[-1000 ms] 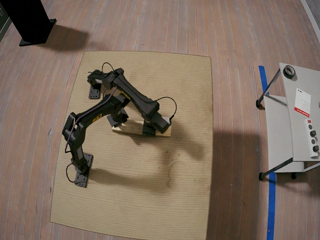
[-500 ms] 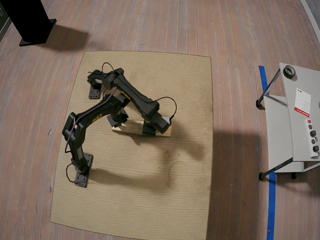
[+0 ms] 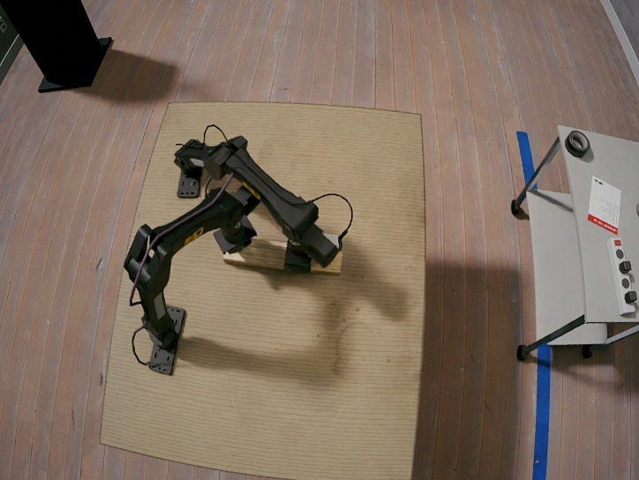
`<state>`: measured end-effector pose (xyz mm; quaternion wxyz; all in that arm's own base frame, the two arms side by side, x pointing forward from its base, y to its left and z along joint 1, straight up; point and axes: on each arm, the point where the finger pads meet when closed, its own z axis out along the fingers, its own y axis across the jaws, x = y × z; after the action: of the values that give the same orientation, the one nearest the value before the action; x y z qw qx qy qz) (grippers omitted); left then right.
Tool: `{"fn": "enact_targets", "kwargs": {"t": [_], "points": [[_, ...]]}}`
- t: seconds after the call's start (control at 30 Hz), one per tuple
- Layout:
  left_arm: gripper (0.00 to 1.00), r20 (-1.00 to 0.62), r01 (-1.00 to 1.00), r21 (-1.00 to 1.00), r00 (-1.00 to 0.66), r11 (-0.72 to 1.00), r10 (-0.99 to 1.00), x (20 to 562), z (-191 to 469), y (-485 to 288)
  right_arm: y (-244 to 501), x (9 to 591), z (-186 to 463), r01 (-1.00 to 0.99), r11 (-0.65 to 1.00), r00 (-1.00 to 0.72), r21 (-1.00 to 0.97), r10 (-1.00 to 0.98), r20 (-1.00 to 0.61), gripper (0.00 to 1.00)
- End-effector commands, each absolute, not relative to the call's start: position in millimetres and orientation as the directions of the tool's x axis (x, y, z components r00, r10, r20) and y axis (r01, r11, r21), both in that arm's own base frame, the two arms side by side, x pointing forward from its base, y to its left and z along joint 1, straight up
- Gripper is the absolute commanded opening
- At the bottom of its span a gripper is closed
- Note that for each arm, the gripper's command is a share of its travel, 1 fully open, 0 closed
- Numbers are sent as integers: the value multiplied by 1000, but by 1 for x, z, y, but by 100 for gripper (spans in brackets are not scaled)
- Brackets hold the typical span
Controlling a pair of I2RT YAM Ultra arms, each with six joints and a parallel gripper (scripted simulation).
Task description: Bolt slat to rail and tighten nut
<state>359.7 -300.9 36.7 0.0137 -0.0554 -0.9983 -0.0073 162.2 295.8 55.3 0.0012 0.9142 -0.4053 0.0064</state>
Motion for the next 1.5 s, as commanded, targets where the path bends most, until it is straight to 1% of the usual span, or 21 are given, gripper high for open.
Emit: {"fn": "enact_targets", "kwargs": {"t": [0.0, 0.1, 0.23, 1.0, 1.1, 1.23, 1.3, 1.47], "points": [[72, 16, 111, 5, -994, 994, 111, 361, 42, -302, 297, 163, 58, -741, -671, 671, -14, -741, 9, 17], [72, 16, 111, 5, -994, 994, 111, 361, 42, -302, 297, 163, 58, -741, -671, 671, -14, -741, 9, 13], [72, 16, 111, 5, -994, 994, 111, 361, 42, -302, 297, 163, 58, -741, -671, 671, -14, -741, 9, 11], [72, 16, 111, 5, -994, 994, 111, 361, 42, -302, 297, 163, 58, -741, -671, 671, -14, -741, 9, 11], [72, 16, 111, 5, -994, 994, 111, 361, 42, -302, 297, 163, 58, -784, -620, 620, -14, -784, 7, 11], [72, 16, 111, 5, -994, 994, 111, 361, 42, -302, 297, 163, 58, -873, -488, 488, -14, -873, 5, 11], [72, 16, 111, 5, -994, 994, 111, 361, 42, -302, 297, 163, 58, -873, -488, 488, -14, -873, 5, 11], [72, 16, 111, 5, -994, 994, 111, 361, 42, -302, 297, 163, 58, -952, -305, 305, -14, -952, 2, 11]]}}
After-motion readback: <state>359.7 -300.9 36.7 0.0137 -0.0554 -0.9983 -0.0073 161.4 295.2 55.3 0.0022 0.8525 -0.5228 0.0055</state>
